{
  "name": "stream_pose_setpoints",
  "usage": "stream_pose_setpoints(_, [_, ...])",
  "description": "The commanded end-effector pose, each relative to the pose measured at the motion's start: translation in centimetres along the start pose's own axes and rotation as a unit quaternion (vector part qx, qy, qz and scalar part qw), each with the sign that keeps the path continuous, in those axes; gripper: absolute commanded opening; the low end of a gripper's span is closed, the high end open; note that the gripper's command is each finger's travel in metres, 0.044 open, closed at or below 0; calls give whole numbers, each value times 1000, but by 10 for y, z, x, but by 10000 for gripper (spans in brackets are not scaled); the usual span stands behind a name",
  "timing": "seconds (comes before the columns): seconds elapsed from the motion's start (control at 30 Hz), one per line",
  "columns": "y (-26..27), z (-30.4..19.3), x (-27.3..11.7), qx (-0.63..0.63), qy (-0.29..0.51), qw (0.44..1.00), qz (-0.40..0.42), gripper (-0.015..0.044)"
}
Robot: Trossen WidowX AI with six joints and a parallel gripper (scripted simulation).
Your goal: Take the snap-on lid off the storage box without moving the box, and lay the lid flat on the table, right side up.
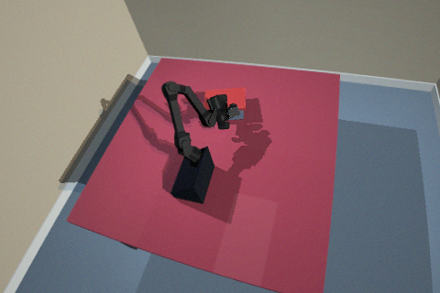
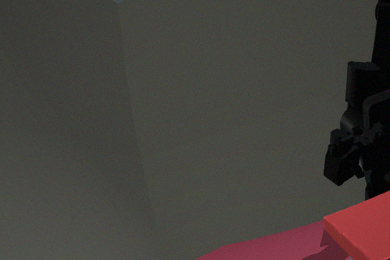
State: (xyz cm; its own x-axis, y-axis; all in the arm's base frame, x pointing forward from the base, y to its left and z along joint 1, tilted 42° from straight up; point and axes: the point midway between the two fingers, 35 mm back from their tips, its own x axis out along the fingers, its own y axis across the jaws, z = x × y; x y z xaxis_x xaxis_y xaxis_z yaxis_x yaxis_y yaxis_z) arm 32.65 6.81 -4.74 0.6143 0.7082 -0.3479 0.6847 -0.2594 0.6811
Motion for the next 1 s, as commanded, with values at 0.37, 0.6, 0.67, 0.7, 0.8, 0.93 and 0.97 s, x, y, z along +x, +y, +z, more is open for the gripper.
stream_pose_setpoints(0.37, [9,0,-6,1,-3,1000,0,0])
stream_pose_setpoints(0.6, [17,0,-11,1,-3,1000,0,0])
stream_pose_setpoints(0.67, [20,0,-12,1,-3,1000,0,0])
stream_pose_setpoints(0.7, [21,0,-13,1,-3,1000,0,0])
stream_pose_setpoints(0.8, [25,0,-14,1,-3,1000,0,0])
stream_pose_setpoints(0.93, [30,0,-17,1,-3,1000,0,0])
stream_pose_setpoints(0.97, [31,0,-17,1,-3,1000,0,0])
